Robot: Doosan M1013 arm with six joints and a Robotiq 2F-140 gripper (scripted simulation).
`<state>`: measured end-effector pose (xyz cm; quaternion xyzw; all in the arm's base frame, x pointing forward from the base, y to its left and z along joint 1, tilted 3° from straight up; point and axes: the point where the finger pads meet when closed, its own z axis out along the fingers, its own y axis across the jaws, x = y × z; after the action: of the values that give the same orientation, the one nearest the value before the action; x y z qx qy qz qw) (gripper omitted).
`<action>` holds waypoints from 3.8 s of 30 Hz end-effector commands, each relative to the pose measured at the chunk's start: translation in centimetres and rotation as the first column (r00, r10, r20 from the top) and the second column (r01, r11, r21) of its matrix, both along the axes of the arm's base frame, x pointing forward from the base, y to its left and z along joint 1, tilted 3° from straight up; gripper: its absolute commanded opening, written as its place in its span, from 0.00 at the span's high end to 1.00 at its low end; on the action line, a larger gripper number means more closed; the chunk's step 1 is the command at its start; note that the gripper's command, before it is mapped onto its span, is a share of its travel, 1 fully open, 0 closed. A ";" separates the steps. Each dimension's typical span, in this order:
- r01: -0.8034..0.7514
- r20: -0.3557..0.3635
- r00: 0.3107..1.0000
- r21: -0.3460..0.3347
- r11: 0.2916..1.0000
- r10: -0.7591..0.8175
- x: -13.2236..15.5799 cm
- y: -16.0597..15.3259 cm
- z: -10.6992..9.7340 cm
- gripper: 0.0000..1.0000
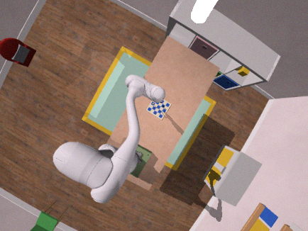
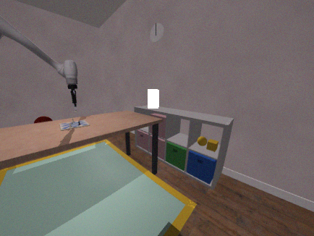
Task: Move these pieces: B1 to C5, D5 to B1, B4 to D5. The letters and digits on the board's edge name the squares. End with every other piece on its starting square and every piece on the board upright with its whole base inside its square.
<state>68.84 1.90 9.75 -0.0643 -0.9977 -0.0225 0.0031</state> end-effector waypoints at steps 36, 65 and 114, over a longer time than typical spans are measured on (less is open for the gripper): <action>0.000 0.000 1.000 0.000 1.000 0.000 0.0 0.4 -8.9 1.00; 0.000 0.000 1.000 0.000 1.000 0.000 0.0 0.5 -9.6 1.00; 0.000 0.000 1.000 0.000 1.000 0.000 0.0 0.5 -9.9 1.00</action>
<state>68.85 2.38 -0.20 -0.0645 -0.9977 -0.0222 0.0034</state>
